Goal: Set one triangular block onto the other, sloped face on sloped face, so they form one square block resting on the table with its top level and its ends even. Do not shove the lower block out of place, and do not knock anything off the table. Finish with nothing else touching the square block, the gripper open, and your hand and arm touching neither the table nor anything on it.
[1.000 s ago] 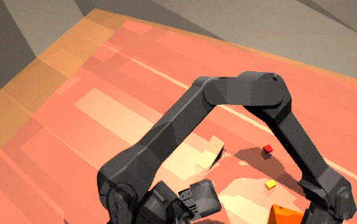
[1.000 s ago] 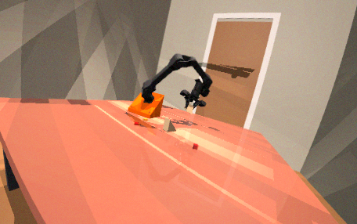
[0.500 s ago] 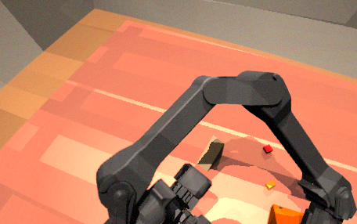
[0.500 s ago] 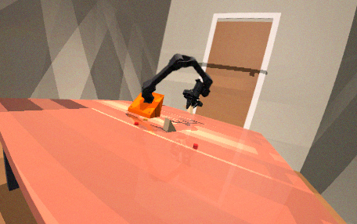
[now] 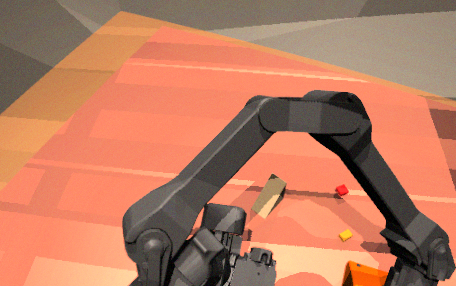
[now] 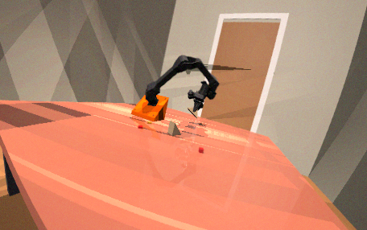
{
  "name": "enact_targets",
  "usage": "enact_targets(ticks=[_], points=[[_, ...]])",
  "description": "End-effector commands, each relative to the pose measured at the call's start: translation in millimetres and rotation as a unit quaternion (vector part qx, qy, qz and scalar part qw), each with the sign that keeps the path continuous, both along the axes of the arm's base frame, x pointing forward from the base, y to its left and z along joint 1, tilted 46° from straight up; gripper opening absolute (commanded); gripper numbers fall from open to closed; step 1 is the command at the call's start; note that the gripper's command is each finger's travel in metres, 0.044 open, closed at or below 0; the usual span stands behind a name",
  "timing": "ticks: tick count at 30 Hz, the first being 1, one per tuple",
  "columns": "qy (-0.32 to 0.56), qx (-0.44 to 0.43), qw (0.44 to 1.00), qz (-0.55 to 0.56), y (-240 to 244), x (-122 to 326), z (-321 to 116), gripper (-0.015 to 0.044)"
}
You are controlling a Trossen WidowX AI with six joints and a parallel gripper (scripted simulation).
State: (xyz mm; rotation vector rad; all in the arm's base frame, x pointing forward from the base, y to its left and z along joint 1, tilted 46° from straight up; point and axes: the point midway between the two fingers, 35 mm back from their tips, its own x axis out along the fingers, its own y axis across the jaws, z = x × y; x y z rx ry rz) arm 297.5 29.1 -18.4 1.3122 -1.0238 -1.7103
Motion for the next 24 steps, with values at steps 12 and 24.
enact_targets(ticks=[12,24], points=[[0.228,0.060,0.967,0.093,0.3,0.3,1.8,0.0000],[0.399,0.105,0.896,0.166,0.1,0.5,2.2,0.0000]])
